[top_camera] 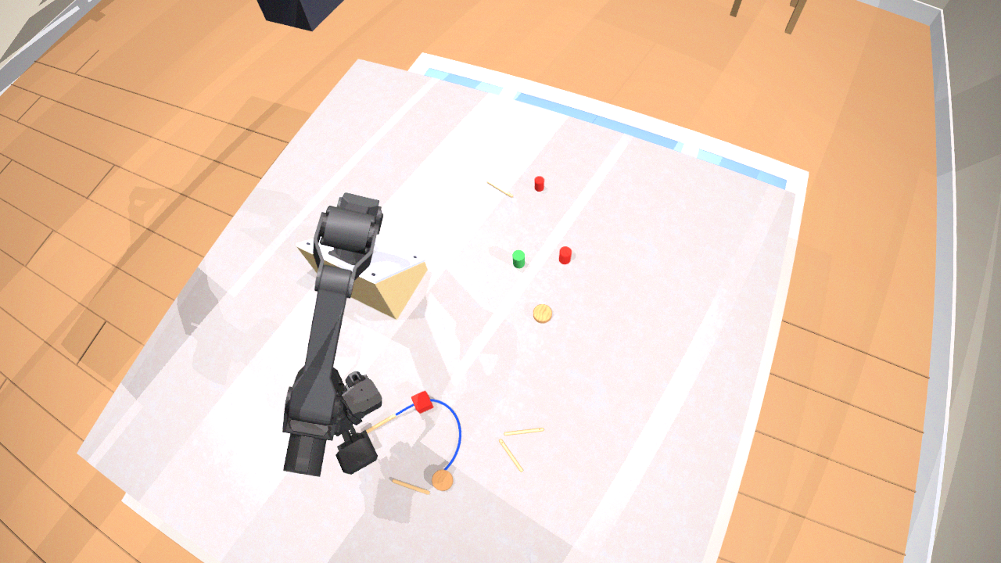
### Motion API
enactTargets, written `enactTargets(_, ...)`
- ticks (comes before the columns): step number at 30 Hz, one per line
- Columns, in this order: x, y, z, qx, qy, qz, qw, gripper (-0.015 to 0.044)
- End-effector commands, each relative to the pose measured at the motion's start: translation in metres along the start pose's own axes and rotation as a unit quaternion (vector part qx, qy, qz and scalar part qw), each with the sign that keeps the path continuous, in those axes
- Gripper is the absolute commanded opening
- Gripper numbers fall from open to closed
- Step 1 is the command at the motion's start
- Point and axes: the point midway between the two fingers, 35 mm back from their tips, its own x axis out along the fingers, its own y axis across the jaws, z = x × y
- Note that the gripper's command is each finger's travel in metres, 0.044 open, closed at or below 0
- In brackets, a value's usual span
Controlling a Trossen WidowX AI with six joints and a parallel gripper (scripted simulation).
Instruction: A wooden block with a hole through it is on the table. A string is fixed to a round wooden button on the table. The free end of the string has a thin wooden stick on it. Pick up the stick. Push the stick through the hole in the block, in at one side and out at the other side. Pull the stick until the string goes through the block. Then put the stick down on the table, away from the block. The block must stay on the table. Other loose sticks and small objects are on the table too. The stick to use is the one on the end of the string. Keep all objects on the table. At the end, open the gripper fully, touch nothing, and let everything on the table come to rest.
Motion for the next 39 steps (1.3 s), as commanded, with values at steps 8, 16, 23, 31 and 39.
enactTargets(8,-0.025,0.000,0.002,0.000,0.000,0.000,1.000,0.0440)
enactTargets(16,-0.022,0.000,0.002,0.002,-0.001,-0.001,1.000,0.0440)
enactTargets(23,-0.022,0.000,0.002,0.002,-0.001,-0.001,1.000,0.0440)
enactTargets(31,-0.022,0.000,0.002,0.002,-0.001,-0.001,1.000,0.0440)
enactTargets(39,-0.022,0.000,0.002,0.002,-0.001,-0.001,1.000,0.0440)
